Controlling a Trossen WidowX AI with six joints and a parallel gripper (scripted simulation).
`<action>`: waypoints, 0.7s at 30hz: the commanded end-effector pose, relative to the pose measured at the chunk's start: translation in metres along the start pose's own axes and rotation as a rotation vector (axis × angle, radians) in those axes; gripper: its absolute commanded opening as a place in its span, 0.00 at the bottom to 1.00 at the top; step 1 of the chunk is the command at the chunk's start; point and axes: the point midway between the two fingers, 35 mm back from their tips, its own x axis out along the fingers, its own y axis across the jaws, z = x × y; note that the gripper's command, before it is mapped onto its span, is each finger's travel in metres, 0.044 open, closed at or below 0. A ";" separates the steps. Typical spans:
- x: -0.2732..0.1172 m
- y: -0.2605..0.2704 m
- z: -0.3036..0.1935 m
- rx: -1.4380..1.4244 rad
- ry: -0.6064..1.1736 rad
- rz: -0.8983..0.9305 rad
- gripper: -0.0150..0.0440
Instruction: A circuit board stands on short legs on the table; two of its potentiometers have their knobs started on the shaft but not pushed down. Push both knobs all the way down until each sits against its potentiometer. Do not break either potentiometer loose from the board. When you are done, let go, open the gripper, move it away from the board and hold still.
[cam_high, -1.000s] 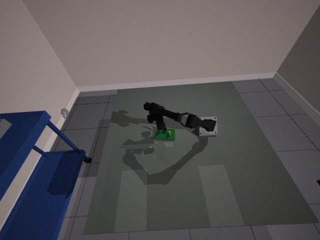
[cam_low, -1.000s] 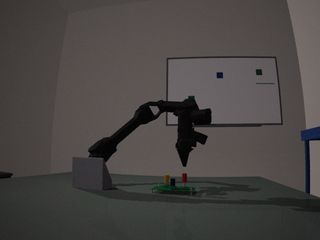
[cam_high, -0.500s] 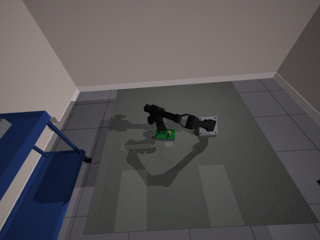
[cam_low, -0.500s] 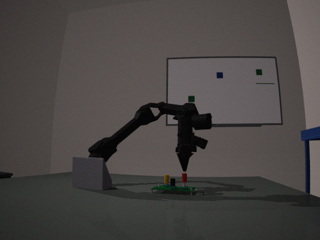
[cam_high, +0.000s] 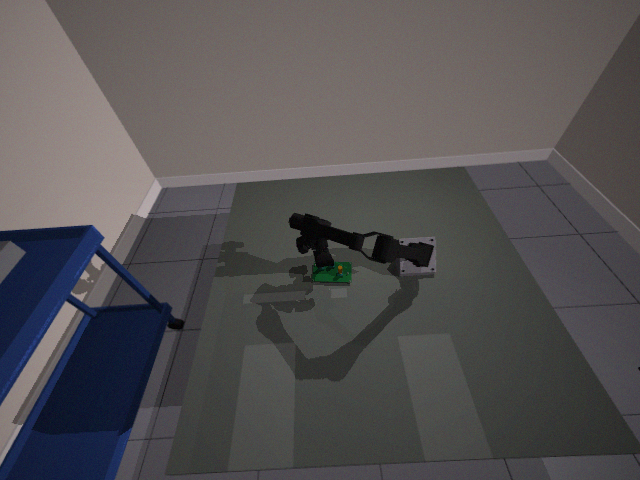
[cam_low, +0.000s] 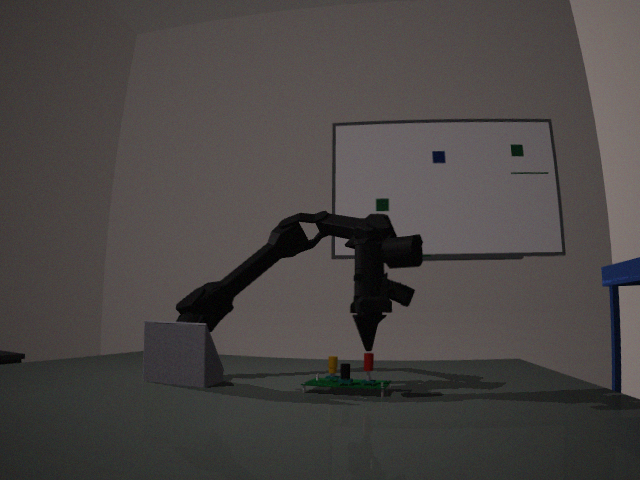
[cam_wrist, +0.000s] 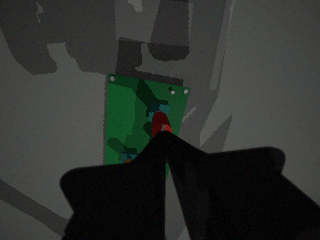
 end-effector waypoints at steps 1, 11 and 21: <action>0.001 0.000 0.000 0.002 -0.004 0.003 0.25; 0.004 0.001 0.000 0.002 -0.004 0.003 0.25; 0.004 0.001 0.000 0.002 -0.004 0.003 0.25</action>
